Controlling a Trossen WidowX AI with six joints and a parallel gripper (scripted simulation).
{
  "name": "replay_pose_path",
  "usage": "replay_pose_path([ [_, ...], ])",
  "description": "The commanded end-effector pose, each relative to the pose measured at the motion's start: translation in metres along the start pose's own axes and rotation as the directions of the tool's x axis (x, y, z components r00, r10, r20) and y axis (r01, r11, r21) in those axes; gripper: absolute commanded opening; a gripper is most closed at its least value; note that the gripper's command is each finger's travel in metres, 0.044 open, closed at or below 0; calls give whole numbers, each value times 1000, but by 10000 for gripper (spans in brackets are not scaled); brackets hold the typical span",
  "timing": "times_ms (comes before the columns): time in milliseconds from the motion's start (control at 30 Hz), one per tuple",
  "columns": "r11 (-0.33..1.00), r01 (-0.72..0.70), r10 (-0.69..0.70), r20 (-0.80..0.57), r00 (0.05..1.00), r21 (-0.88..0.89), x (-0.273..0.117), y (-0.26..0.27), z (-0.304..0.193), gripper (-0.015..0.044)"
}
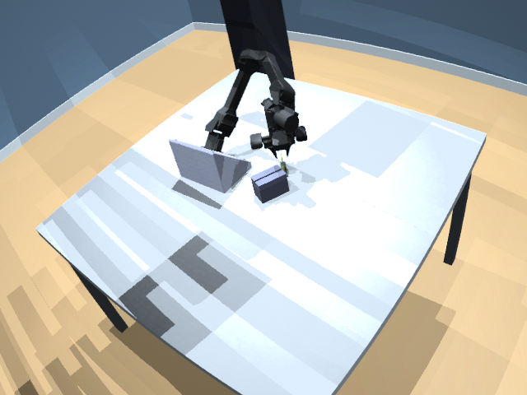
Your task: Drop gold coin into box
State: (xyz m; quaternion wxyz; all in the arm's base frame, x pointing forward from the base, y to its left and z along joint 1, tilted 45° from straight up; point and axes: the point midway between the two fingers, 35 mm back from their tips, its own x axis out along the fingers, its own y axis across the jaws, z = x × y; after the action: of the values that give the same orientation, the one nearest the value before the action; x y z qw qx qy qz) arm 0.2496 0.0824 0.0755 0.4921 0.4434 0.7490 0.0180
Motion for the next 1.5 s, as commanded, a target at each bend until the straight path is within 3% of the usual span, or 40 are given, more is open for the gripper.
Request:
replay_pose_path([
  [0,1000,-1,1,-5,1000,7,8,-1,-1,161],
  [900,1000,-4,4,-9,1000,7,48,-1,-4,161],
  [1100,1000,-4,4,-9,1000,7,48,-1,-4,3],
  [1467,1000,-4,4,-9,1000,7,46,-1,-3,0],
])
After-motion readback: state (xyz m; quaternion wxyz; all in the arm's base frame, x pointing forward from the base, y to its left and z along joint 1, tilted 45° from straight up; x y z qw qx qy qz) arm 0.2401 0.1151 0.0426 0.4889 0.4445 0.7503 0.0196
